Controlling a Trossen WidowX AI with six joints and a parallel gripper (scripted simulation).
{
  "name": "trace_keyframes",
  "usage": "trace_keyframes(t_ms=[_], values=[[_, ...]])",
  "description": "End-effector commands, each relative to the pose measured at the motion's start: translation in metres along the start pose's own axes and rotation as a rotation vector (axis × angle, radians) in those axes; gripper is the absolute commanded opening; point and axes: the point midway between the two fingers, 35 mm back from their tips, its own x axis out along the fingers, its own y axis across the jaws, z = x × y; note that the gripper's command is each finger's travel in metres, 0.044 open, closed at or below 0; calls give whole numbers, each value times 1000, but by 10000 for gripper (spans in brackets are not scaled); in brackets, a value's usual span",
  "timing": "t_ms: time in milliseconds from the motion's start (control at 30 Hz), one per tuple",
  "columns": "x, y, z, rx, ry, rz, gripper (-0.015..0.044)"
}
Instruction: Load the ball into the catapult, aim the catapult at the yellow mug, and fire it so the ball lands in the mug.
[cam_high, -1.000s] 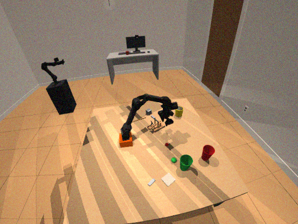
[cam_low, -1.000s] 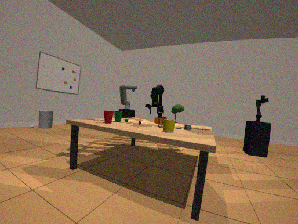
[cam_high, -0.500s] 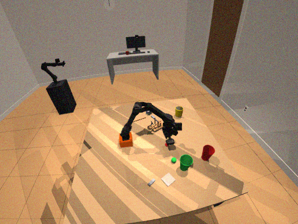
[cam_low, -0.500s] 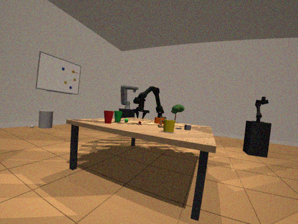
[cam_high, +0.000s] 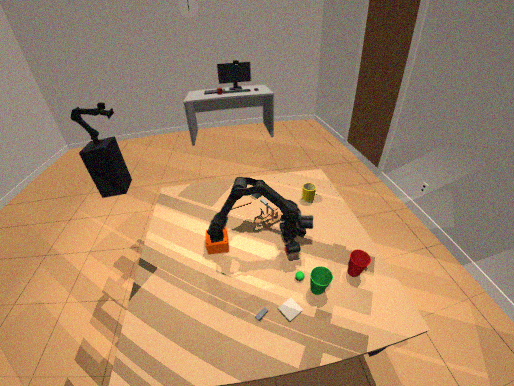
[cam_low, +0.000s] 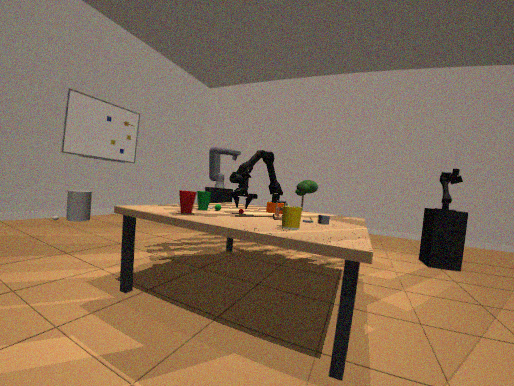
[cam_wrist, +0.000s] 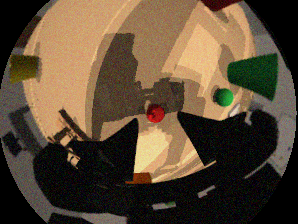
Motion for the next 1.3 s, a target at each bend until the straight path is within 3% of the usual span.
trace_keyframes(t_ms=[0,433,633,867,1000,1267], values=[[7,1,-1,-4,2,6,300],[26,1,-2,-4,3,6,300],[26,1,-2,-4,3,6,142],[26,1,-2,-4,3,6,96],[14,1,0,-4,2,6,0],[-54,5,4,-4,2,6,0]])
